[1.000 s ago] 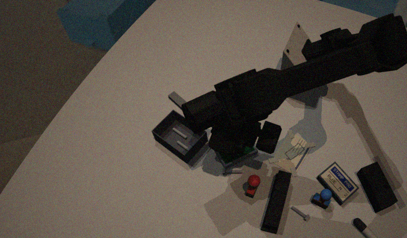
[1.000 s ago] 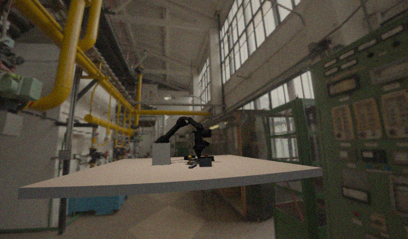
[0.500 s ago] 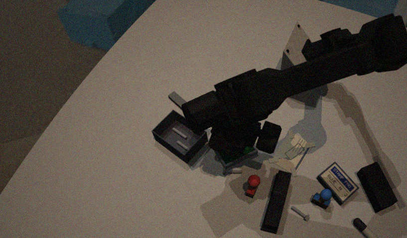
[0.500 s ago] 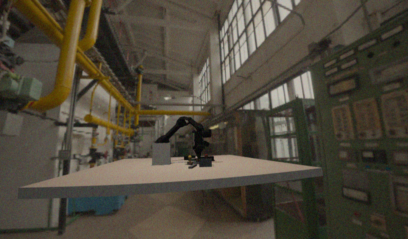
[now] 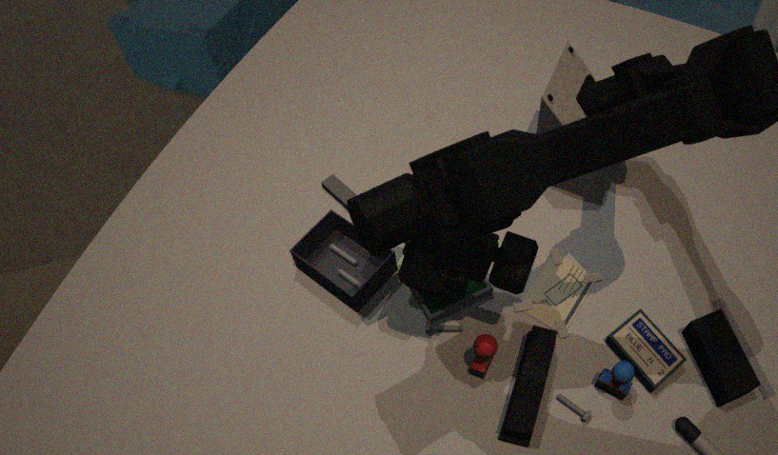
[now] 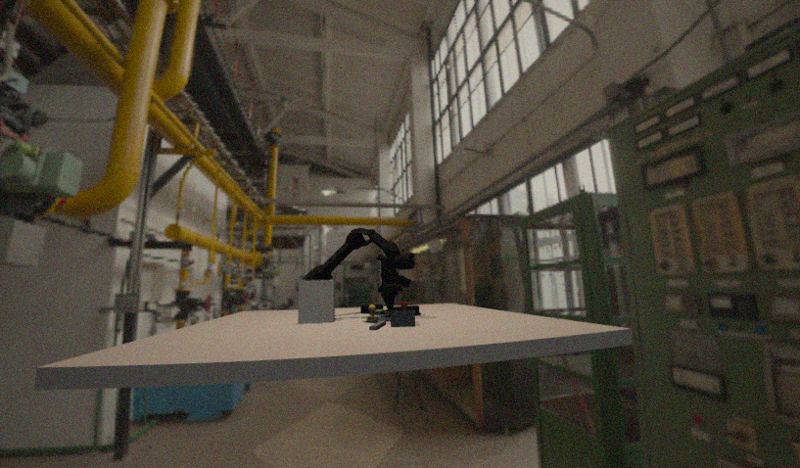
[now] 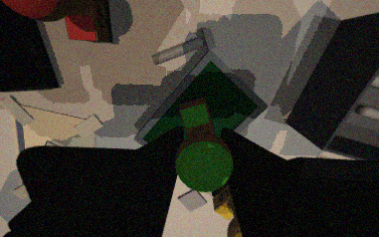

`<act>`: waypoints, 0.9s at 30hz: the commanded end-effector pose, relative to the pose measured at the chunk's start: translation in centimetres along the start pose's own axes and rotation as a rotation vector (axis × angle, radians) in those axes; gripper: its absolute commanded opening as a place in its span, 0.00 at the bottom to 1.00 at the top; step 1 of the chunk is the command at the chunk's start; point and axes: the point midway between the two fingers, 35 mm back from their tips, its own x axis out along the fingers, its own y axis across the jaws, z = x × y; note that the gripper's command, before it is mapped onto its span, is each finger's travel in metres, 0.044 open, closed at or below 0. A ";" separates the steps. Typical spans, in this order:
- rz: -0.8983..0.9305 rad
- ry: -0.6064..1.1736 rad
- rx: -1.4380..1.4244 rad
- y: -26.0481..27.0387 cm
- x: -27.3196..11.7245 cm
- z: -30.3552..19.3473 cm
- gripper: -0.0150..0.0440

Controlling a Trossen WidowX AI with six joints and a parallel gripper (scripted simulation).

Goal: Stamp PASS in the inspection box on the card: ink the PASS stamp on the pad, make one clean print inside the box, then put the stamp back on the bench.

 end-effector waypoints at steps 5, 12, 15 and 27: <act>0.007 0.004 0.002 0.1 0.4 0.0 0.25; 0.007 0.004 0.002 0.1 0.1 0.0 0.25; 0.007 0.004 0.002 0.1 -0.1 0.0 0.25; 0.006 0.005 0.002 0.1 -0.6 0.0 0.25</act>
